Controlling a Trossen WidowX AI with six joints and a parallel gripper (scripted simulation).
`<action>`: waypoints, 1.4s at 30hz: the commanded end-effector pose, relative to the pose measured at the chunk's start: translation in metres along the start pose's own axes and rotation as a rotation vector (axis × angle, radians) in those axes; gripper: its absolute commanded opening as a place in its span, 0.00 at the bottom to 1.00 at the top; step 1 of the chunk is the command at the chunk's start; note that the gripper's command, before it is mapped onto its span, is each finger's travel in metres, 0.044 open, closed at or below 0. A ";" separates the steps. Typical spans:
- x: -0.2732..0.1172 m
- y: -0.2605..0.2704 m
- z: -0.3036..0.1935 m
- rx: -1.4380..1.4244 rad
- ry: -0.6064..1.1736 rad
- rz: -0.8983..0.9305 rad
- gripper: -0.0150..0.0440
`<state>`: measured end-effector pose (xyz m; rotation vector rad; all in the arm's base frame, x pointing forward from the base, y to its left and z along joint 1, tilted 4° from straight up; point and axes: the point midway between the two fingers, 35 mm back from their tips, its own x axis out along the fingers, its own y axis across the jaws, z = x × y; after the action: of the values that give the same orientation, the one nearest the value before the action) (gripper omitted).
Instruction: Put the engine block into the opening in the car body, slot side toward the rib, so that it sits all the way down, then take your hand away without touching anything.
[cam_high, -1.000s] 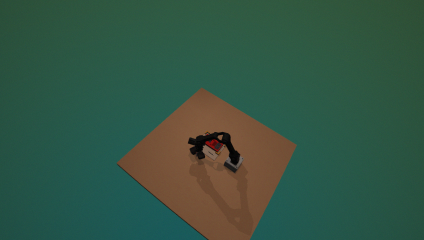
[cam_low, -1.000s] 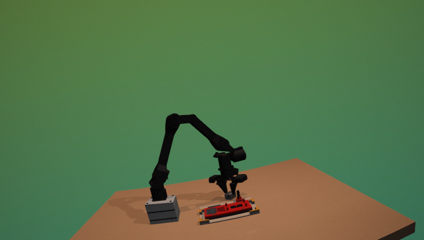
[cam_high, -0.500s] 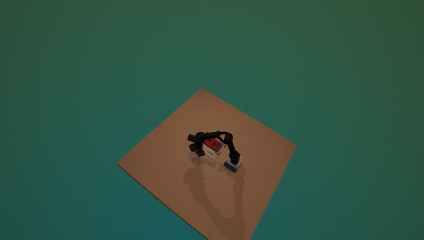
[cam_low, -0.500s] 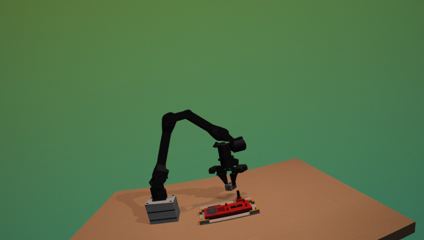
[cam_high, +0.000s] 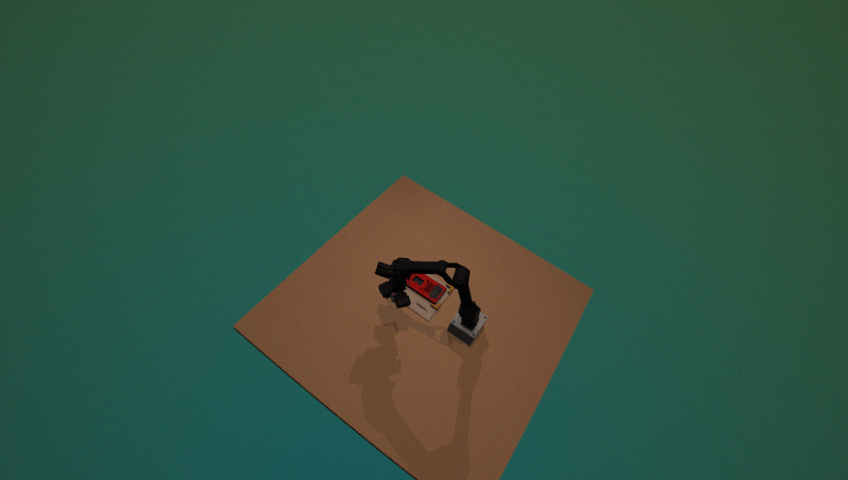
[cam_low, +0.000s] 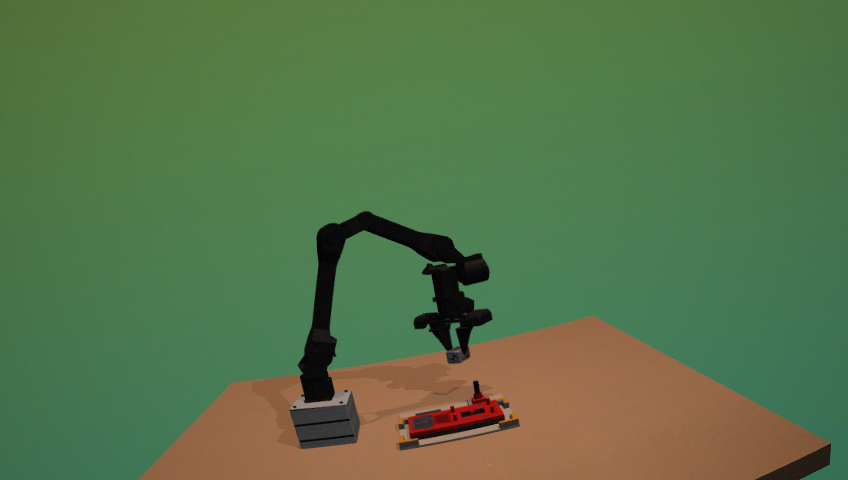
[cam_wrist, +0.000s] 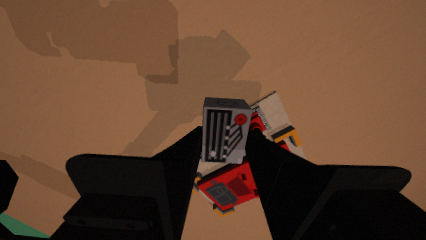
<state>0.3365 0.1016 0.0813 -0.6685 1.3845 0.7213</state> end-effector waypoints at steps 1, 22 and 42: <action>-0.013 0.000 0.000 -0.005 -0.007 -0.005 0.25; -0.005 -0.034 -0.029 0.205 -0.004 -0.008 0.25; 0.020 -0.073 -0.076 0.489 0.000 -0.013 0.25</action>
<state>0.3474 0.0048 0.0584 -0.3177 1.4809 0.3737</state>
